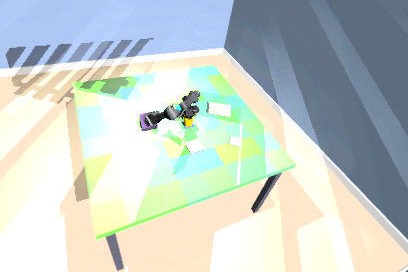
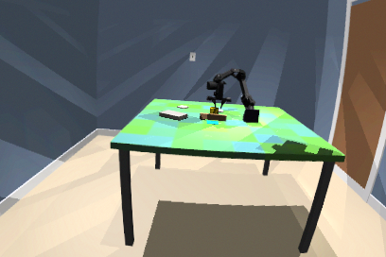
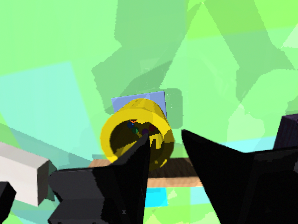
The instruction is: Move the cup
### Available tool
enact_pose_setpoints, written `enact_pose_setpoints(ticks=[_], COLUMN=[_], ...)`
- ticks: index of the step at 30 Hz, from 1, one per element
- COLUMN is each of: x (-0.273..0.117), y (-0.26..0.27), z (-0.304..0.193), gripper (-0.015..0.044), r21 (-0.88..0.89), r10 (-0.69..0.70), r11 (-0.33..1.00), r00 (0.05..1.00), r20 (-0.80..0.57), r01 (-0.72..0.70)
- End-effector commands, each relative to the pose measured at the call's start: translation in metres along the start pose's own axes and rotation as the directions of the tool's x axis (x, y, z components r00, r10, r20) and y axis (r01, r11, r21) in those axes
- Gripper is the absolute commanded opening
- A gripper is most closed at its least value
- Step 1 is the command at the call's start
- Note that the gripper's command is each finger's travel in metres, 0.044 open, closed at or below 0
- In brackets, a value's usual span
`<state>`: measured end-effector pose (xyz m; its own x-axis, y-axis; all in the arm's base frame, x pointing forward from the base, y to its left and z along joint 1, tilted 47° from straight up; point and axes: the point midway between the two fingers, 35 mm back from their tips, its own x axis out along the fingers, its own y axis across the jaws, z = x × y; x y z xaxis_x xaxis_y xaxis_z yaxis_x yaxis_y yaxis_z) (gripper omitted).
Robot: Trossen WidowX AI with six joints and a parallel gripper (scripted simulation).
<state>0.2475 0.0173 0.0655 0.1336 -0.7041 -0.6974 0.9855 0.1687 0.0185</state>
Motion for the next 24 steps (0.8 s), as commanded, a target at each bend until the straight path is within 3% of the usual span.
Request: enact_pose_setpoints(ticks=[1,15,24], x=[0.008,0.023,0.021], y=[-0.001,-0.002,-0.002], z=[0.001,0.002,0.001], gripper=[0.0167,0.0167,0.0107], r21=[-0.004,-0.003,0.001], r10=[0.001,0.0,-0.002], r11=[1.0,1.0,1.0], r00=[1.0,1.0,1.0], r20=[0.006,0.009,0.004], r01=[-0.001,0.0,0.002])
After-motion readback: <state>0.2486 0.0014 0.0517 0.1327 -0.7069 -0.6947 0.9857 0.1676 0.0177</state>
